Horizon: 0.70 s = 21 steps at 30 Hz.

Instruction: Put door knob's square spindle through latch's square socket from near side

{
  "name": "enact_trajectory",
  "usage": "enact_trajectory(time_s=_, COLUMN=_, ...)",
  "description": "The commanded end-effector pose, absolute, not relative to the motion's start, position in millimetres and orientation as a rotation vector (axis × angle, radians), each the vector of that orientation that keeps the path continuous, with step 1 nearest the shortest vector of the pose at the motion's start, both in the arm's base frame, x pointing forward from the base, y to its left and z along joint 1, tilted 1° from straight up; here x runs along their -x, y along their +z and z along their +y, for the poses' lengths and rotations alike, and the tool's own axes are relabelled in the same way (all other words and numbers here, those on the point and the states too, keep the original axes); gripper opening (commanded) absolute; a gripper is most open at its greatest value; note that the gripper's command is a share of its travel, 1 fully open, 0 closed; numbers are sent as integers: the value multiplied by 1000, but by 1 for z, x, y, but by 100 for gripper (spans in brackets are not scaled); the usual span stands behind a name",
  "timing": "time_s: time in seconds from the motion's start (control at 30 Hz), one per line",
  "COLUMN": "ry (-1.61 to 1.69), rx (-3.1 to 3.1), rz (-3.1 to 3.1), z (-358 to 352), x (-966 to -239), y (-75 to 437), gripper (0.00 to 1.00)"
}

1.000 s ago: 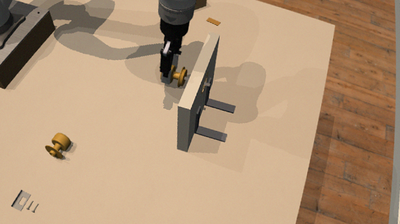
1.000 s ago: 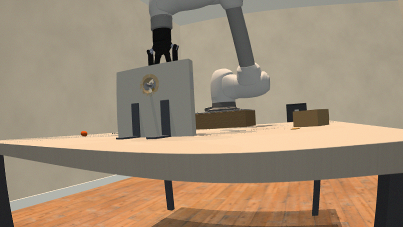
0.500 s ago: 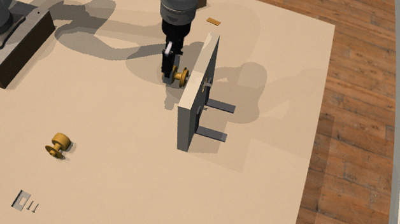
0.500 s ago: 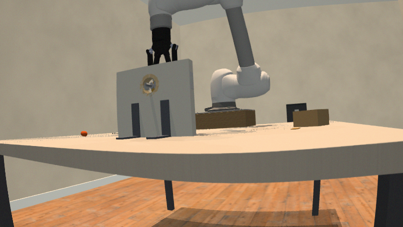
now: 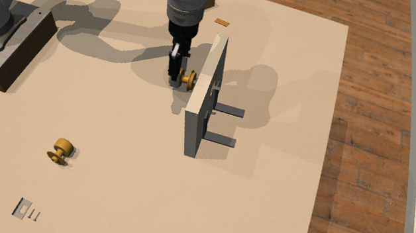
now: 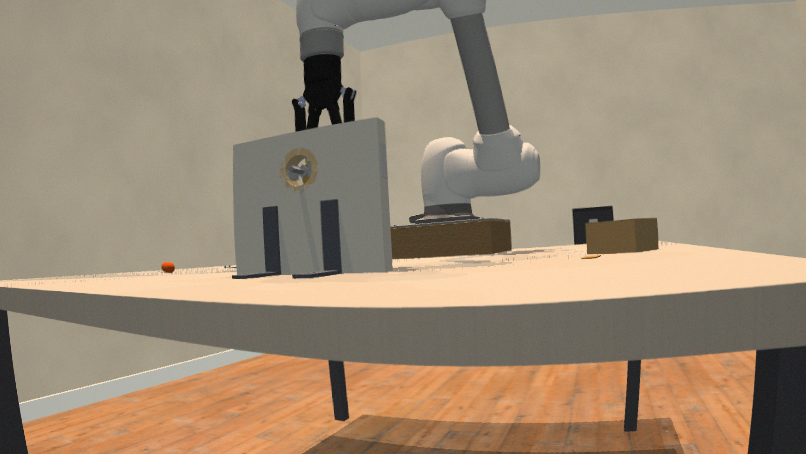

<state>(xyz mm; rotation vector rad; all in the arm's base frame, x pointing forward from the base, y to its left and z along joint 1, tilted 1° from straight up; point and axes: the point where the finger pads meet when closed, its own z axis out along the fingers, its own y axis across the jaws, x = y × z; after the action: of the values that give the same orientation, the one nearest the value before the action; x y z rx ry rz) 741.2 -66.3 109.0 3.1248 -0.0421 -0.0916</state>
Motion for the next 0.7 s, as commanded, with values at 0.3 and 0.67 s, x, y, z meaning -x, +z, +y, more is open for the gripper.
enact_trajectory(time_s=0.3, ry=-91, rx=-3125, rz=-42, z=-66, x=-746, y=109, gripper=42)
enact_trajectory(time_s=0.67, ry=-91, rx=-3125, rz=-42, z=-66, x=-746, y=109, gripper=42)
